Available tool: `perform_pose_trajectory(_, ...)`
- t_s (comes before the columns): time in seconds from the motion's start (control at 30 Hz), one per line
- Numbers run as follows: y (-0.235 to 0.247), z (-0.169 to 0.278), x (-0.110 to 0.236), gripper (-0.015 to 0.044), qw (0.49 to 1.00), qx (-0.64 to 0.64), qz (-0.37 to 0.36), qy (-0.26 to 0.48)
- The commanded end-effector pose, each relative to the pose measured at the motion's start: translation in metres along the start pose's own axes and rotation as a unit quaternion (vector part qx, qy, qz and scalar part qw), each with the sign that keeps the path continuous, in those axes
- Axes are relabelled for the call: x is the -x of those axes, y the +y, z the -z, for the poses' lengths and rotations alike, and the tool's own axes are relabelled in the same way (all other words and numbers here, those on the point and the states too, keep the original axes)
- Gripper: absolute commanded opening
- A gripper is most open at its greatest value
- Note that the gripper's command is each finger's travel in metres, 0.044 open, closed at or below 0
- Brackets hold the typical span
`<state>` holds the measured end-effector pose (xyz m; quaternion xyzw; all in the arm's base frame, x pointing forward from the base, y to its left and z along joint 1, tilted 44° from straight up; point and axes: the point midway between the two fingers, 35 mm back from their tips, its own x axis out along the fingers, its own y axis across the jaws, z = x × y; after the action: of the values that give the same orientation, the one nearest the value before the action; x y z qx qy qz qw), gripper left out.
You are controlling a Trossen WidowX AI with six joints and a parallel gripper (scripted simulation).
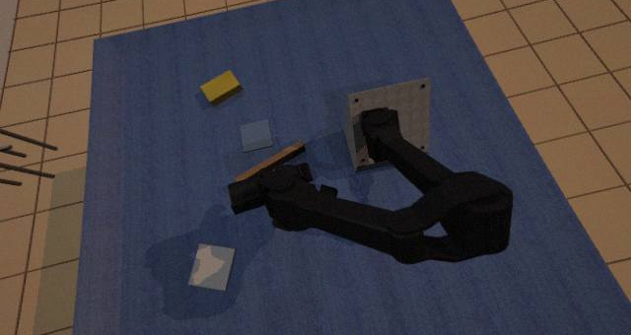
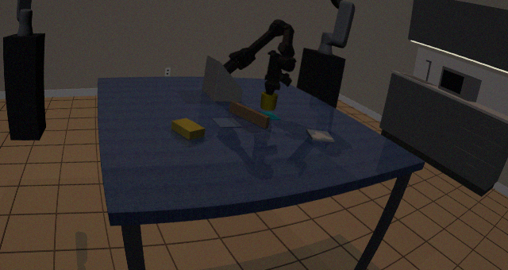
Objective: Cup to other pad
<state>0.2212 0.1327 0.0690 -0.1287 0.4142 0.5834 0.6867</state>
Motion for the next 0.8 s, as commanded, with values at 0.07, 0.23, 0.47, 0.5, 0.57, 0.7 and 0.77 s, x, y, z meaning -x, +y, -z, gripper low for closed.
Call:
perform_pose_trajectory(0.07,0.000,0.000,-0.007,0.0000,1.000,-0.002,0.000,0.000)
perform_pose_trajectory(0.23,0.001,0.000,-0.013,0.0000,1.000,-0.002,0.000,0.000)
perform_pose_trajectory(0.47,0.002,0.000,-0.021,0.0000,1.000,-0.002,-0.001,-0.001)
perform_pose_trajectory(0.5,0.002,0.000,-0.022,0.0000,1.000,-0.002,-0.001,-0.001)
perform_pose_trajectory(0.57,0.003,0.000,-0.025,0.0000,1.000,-0.002,-0.001,-0.001)
perform_pose_trajectory(0.7,0.003,-0.001,-0.025,0.0000,1.000,0.000,-0.002,-0.003)
perform_pose_trajectory(0.77,0.003,-0.001,-0.025,0.0000,1.000,0.000,-0.002,-0.003)
